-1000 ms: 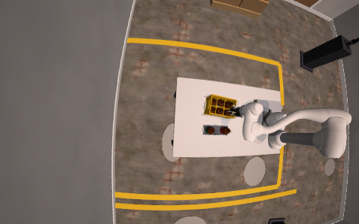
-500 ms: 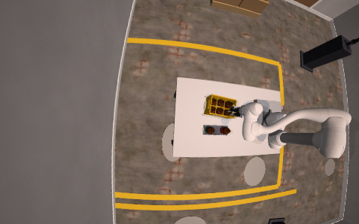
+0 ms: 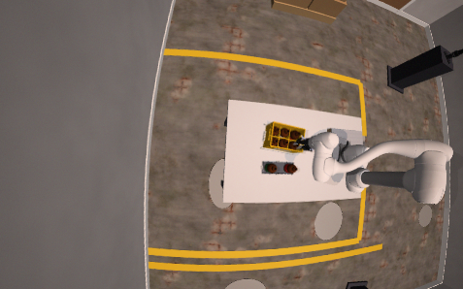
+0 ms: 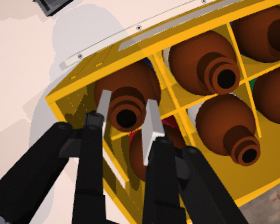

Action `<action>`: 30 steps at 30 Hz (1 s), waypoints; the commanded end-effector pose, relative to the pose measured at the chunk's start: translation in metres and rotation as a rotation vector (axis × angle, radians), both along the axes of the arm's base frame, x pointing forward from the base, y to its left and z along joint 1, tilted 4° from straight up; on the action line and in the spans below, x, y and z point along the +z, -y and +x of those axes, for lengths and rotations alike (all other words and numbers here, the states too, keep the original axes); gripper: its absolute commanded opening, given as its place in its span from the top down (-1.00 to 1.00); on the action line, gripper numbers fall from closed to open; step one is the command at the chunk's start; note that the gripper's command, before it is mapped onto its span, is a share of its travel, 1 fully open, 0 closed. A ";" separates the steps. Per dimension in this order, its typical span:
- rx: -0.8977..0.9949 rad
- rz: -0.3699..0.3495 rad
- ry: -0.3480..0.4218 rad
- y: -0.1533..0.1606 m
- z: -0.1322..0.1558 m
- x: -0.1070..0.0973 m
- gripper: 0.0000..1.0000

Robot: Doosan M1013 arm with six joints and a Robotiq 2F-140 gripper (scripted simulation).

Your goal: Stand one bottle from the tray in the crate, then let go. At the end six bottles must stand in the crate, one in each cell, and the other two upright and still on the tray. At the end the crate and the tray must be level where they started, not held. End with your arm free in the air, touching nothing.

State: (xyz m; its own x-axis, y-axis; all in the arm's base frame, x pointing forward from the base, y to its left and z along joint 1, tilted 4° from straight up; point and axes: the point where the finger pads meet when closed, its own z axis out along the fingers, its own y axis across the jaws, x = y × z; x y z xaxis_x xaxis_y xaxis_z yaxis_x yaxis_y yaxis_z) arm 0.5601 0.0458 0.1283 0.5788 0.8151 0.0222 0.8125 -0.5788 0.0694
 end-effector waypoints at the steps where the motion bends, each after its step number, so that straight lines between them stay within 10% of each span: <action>1: 0.000 0.000 0.000 0.000 0.000 0.000 1.00; 29: 0.000 0.000 0.000 0.000 0.000 0.000 1.00; 30: 0.000 0.000 0.000 0.000 0.000 0.000 0.24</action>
